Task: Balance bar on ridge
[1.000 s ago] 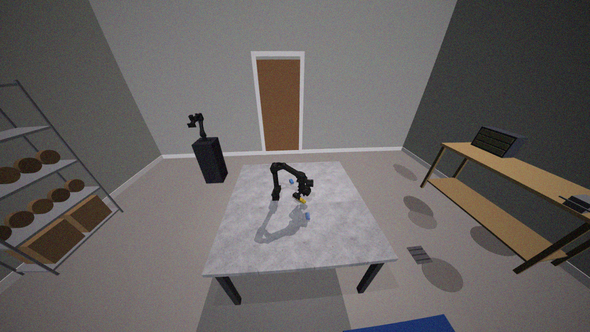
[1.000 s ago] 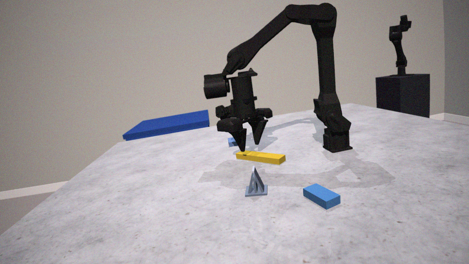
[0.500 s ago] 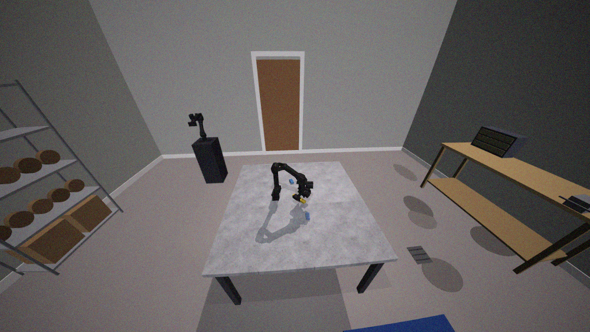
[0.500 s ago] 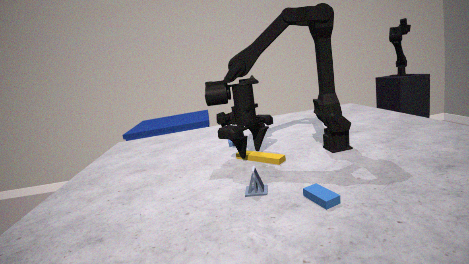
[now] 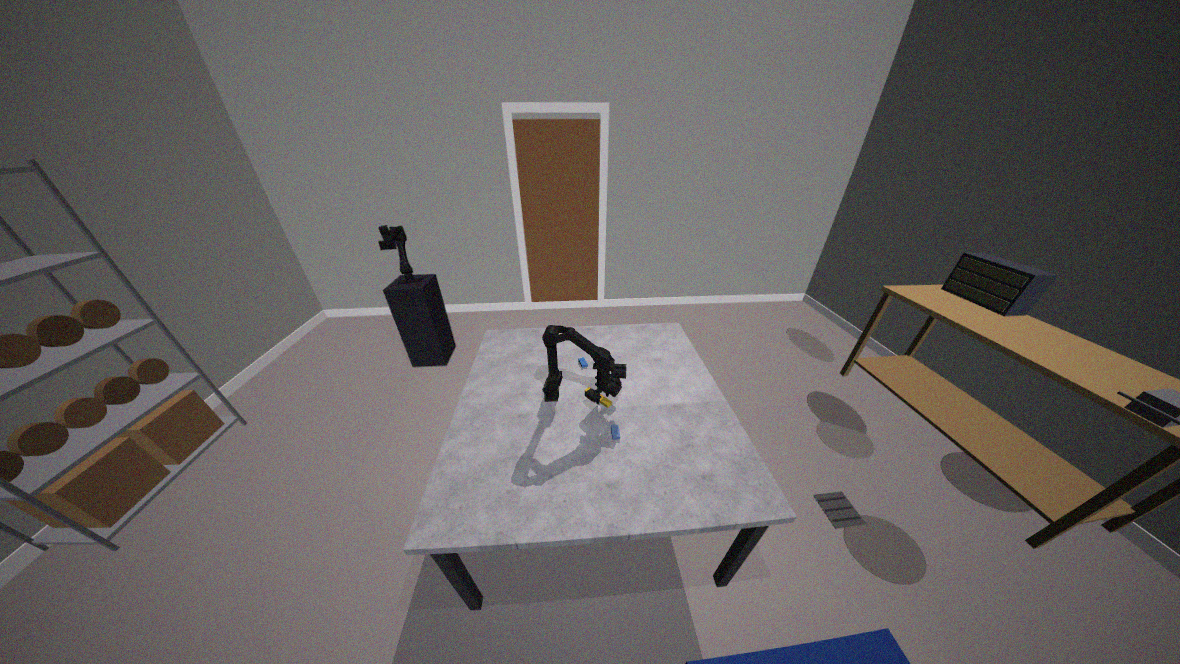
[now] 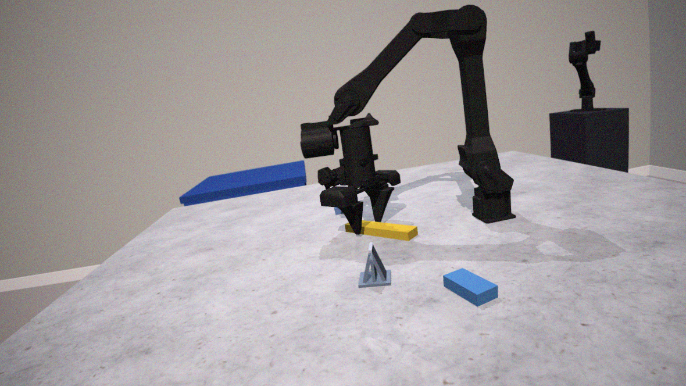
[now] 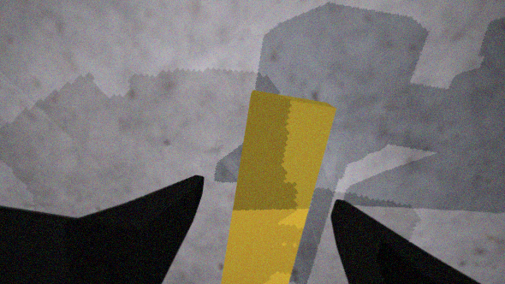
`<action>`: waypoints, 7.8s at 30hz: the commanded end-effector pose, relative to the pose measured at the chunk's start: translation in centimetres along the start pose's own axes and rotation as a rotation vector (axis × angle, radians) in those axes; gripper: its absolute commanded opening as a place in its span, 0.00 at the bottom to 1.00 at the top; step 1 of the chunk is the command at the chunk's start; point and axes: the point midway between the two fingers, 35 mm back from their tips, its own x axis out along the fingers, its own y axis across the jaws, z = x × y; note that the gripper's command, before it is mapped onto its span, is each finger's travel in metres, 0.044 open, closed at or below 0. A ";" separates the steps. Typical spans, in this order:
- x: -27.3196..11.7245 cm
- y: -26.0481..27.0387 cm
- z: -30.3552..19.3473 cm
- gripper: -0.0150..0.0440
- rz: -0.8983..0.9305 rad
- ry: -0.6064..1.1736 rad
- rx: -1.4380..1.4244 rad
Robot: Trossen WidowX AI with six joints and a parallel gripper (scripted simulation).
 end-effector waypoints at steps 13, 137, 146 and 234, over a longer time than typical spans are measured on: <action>0.0 0.0 0.0 0.46 0.000 0.000 0.000; -8.3 17.9 -11.4 0.25 0.012 0.006 -0.593; -6.8 17.9 -11.5 0.25 0.012 0.006 -0.594; -5.7 17.8 -11.5 0.25 0.012 0.006 -0.594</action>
